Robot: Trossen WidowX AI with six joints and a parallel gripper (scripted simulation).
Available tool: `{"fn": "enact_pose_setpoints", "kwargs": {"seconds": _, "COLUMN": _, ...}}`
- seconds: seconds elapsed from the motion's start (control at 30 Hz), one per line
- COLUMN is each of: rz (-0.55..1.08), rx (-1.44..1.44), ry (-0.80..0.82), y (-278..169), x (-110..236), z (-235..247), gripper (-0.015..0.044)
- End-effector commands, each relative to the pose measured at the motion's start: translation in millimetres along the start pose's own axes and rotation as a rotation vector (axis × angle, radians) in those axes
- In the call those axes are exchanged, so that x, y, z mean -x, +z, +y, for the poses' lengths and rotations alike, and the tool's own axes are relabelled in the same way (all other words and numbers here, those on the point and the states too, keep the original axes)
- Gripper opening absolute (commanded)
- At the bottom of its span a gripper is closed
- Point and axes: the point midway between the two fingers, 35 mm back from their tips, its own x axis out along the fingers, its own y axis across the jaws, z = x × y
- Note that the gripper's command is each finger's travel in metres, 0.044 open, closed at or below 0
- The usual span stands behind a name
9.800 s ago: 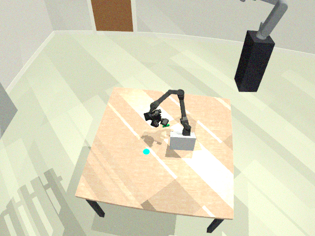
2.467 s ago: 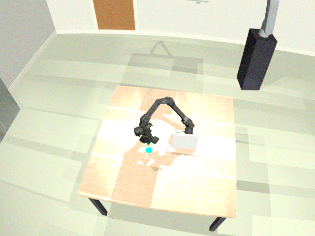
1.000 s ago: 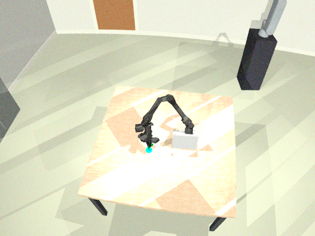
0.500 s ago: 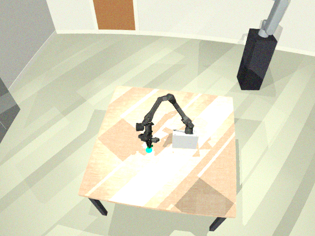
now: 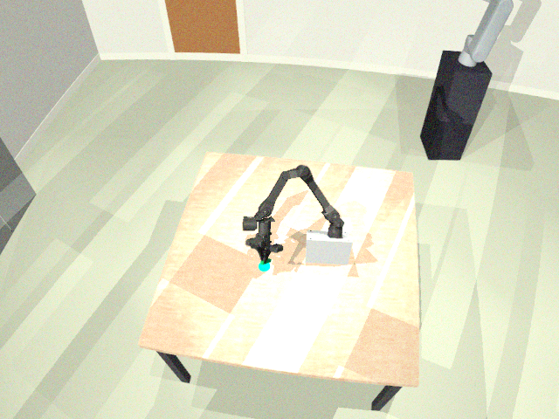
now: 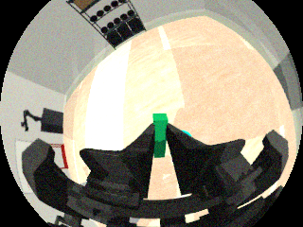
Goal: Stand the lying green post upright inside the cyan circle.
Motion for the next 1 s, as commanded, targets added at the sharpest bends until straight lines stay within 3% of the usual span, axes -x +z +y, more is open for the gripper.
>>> {"fn": "enact_pose_setpoints", "kwargs": {"seconds": 0.0, "rz": -0.030, "rx": 0.004, "ry": 0.006, "y": -0.9, "x": 1.0, "z": 0.6, "gripper": 0.0023}}
{"fn": "enact_pose_setpoints", "kwargs": {"seconds": 0.97, "rz": -0.247, "rx": 0.036, "ry": 0.017, "y": -2.1, "x": 3.6, "z": -2.2, "gripper": 0.0023}}
